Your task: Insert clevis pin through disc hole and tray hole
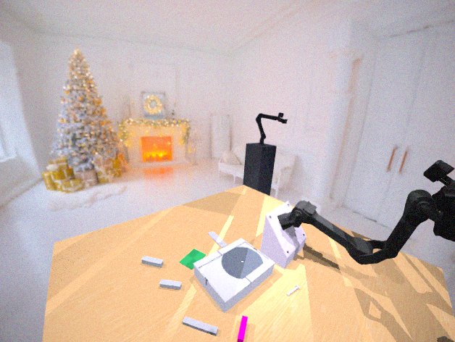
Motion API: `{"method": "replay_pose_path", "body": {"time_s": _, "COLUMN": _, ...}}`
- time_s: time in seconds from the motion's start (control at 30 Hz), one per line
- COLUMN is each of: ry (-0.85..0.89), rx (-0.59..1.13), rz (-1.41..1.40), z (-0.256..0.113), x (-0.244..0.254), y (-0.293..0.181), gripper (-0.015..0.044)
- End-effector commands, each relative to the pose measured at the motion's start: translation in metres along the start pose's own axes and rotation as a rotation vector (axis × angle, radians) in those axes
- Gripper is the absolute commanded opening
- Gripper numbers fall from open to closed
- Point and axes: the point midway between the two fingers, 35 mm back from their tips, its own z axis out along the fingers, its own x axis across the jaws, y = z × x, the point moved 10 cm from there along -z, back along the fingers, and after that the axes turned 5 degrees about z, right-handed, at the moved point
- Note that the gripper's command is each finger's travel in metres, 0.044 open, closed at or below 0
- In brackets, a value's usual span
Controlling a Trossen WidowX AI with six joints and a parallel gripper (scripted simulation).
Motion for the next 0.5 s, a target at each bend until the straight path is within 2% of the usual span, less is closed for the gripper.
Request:
{"method": "replay_pose_path", "body": {"time_s": 0.0, "ry": -0.002, "rx": 0.007, "rz": -0.013, "z": 0.000, "x": -0.001, "y": -0.001, "gripper": 0.0374}}
{"method": "replay_pose_path", "body": {"time_s": 0.27, "ry": -0.060, "rx": 0.352, "rz": -0.545, "z": -0.007, "x": -0.065, "y": -0.035, "gripper": 0.0164}}
{"method": "replay_pose_path", "body": {"time_s": 0.47, "ry": -0.011, "rx": 0.702, "rz": -0.909, "z": -0.033, "x": -0.114, "y": -0.058, "gripper": 0.0160}}
